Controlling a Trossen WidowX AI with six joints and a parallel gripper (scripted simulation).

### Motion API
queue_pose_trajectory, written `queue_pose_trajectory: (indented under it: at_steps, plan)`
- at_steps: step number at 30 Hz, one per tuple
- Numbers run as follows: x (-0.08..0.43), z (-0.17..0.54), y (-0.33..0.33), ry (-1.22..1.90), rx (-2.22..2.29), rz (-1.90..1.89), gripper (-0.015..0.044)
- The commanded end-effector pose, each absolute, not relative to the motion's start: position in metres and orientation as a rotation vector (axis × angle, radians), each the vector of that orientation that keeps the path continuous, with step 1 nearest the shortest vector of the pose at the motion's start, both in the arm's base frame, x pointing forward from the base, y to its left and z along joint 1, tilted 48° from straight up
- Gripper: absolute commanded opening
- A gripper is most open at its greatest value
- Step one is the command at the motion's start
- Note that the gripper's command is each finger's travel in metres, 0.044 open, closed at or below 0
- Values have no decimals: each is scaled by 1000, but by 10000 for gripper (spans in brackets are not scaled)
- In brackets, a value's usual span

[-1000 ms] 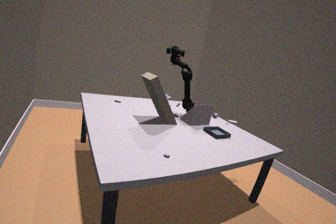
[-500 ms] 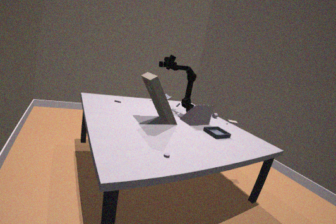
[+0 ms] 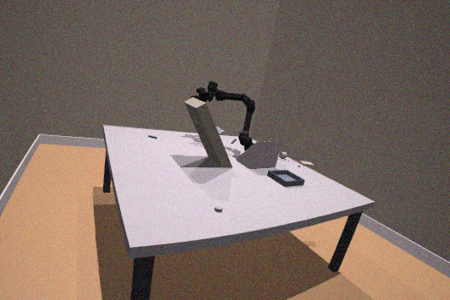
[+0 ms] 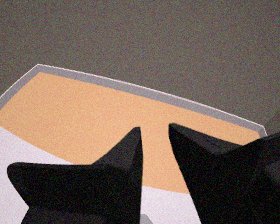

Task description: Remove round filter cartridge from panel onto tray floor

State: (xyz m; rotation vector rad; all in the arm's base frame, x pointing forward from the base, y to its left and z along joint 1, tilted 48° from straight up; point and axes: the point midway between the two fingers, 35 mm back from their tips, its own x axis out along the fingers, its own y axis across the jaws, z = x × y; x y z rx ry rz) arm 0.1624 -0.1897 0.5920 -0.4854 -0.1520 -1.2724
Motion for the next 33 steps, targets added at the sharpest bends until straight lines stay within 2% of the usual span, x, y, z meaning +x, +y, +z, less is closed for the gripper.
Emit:
queue_pose_trajectory:
  at_steps: [1, 9, 17, 25, 33]
  plan:
    - [219, 559, -171, 2, -563, -1105, 95]
    - [304, 495, -97, 222, -781, -755, 95]
    - [348, 428, 8, 357, -1082, -388, 95]
    - [346, 365, 113, 419, -1490, -39, 95]
    - [304, 297, 189, 428, -1983, 262, 95]
